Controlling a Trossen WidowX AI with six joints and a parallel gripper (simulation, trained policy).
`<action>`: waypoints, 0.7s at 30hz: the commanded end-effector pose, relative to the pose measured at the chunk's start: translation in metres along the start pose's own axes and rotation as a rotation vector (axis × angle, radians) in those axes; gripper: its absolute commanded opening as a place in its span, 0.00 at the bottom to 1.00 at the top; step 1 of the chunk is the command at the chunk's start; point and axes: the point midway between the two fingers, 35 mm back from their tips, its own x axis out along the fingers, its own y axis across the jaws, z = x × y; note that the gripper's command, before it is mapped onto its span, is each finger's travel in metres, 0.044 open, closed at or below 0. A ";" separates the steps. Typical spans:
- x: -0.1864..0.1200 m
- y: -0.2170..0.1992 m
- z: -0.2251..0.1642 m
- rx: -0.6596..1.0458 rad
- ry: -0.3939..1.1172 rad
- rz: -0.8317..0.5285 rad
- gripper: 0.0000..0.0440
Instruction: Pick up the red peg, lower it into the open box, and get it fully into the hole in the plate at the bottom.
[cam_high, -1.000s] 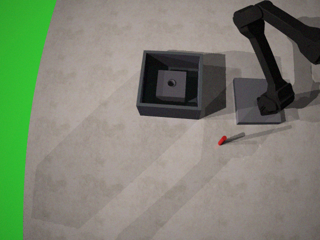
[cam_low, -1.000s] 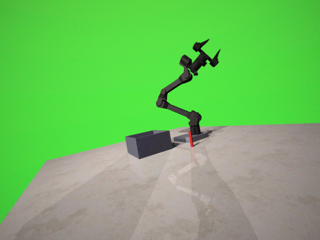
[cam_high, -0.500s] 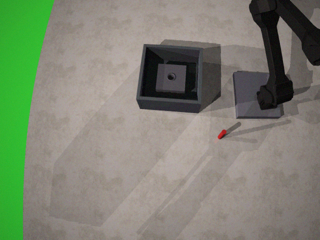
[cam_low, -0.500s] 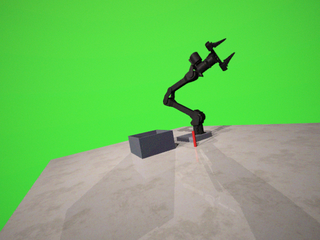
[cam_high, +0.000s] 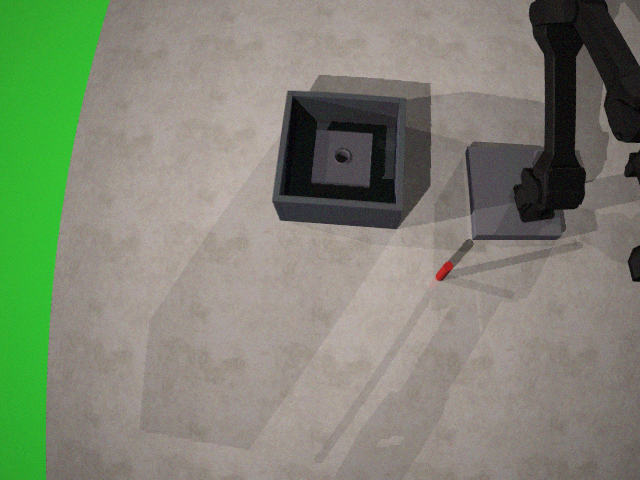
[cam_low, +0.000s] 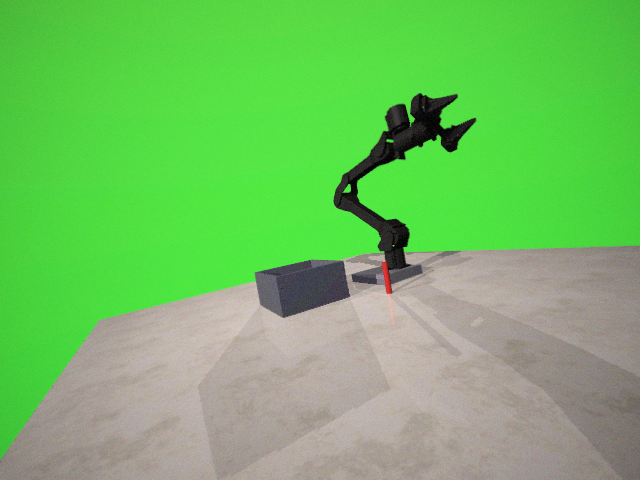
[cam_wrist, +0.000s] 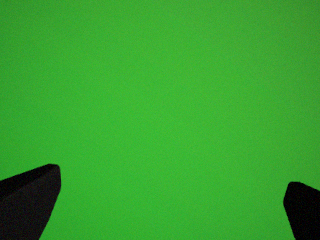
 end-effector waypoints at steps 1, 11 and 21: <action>0.003 -0.005 -0.023 0.088 0.095 -0.026 1.00; -0.003 -0.023 -0.078 0.339 0.315 -0.142 1.00; -0.021 -0.037 -0.128 0.593 0.504 -0.298 1.00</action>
